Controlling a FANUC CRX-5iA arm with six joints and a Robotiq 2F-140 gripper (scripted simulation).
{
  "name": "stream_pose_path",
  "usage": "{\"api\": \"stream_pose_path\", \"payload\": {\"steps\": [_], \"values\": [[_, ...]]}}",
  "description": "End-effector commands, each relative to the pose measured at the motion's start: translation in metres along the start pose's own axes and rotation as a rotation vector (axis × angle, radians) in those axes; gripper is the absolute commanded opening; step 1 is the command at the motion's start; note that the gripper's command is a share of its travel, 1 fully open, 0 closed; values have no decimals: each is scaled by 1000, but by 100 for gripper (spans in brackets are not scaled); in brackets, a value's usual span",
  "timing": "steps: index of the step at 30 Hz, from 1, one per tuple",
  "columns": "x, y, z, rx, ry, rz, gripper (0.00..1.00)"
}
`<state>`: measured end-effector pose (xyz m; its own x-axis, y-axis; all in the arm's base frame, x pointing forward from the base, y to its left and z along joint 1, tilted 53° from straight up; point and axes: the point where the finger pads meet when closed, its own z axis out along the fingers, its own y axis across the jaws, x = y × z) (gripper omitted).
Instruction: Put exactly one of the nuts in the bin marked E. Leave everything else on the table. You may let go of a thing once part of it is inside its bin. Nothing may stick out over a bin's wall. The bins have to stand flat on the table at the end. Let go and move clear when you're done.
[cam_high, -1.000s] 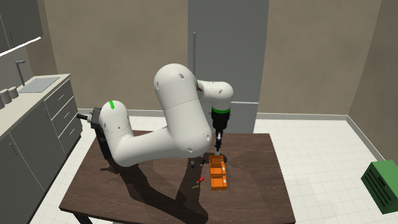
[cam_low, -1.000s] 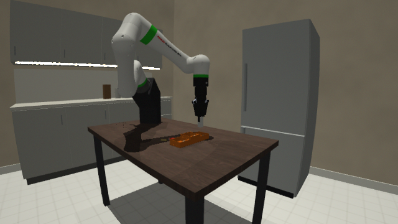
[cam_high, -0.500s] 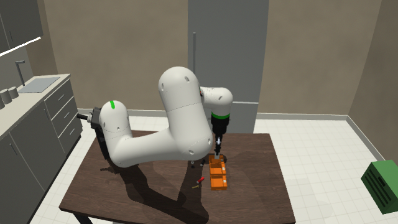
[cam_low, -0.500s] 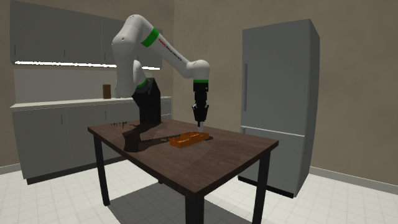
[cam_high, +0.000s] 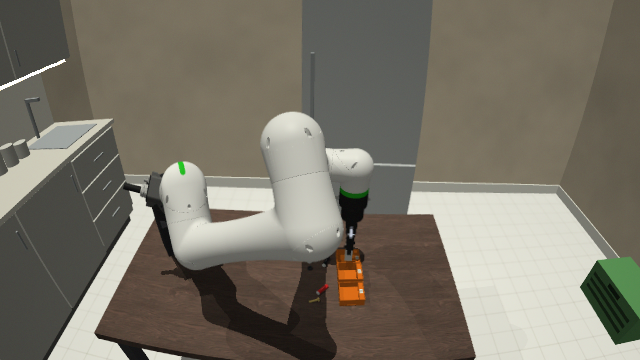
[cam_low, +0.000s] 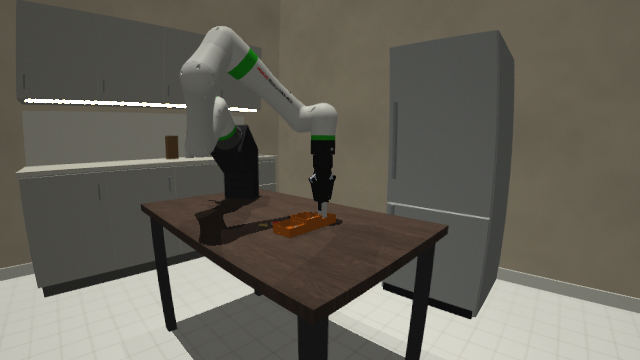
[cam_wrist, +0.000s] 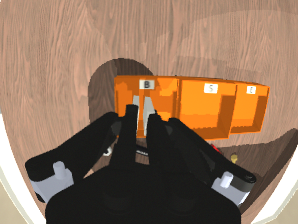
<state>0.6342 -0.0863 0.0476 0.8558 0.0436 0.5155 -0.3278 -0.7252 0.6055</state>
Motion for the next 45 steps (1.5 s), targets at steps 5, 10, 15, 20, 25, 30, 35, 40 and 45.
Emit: {"api": "stream_pose_path", "payload": {"steps": [5,10,15,20,25,30,35,40,45], "values": [[0,0,0,0,0,0,5],[0,0,0,0,0,0,5],[0,0,0,0,0,0,5],[0,0,0,0,0,0,5],[0,0,0,0,0,0,5],[0,0,0,0,0,0,5],[0,0,0,0,0,0,5],[0,0,-3,0,0,0,5],[0,0,-8,0,0,0,5]]}}
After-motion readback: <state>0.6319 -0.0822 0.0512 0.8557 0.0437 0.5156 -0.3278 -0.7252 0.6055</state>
